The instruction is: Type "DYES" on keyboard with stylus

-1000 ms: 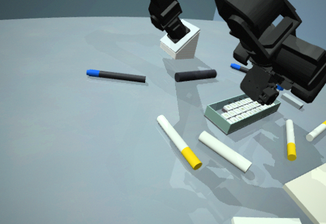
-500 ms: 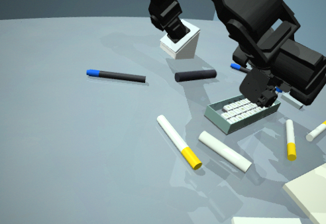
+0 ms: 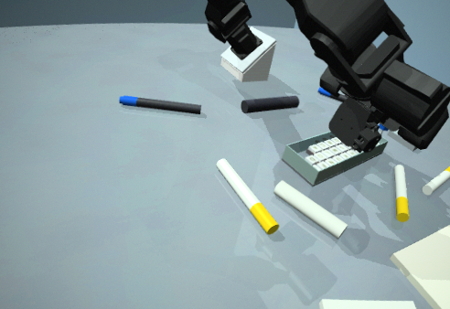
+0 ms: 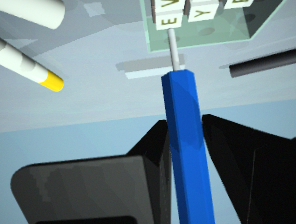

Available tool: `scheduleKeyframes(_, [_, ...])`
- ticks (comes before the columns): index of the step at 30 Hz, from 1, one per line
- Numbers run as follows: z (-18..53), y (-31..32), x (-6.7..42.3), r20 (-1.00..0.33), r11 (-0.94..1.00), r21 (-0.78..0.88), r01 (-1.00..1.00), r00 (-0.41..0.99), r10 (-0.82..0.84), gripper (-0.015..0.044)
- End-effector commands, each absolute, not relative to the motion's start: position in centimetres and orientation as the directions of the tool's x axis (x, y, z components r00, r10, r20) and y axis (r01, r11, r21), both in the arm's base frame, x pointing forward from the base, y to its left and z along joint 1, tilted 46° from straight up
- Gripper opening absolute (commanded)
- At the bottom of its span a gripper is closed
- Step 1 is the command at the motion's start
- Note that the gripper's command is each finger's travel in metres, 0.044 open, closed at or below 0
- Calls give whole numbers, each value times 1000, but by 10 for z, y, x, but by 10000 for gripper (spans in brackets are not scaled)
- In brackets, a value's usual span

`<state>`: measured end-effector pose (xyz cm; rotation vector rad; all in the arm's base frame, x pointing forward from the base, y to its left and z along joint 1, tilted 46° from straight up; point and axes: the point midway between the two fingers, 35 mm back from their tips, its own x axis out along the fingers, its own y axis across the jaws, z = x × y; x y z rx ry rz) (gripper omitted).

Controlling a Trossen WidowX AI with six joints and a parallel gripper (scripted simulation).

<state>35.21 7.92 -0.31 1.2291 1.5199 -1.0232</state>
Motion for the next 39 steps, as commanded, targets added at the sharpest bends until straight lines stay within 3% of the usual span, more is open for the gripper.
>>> scheduleKeyframes(1, [-5, 77, 352, -967, 164, -61, 985, -99, 236, 81])
scheduleKeyframes(35, [16, 101, 350, -967, 175, -56, 983, -97, 236, 85])
scheduleKeyframes(39, [16, 101, 350, -967, 175, -56, 983, -97, 236, 58])
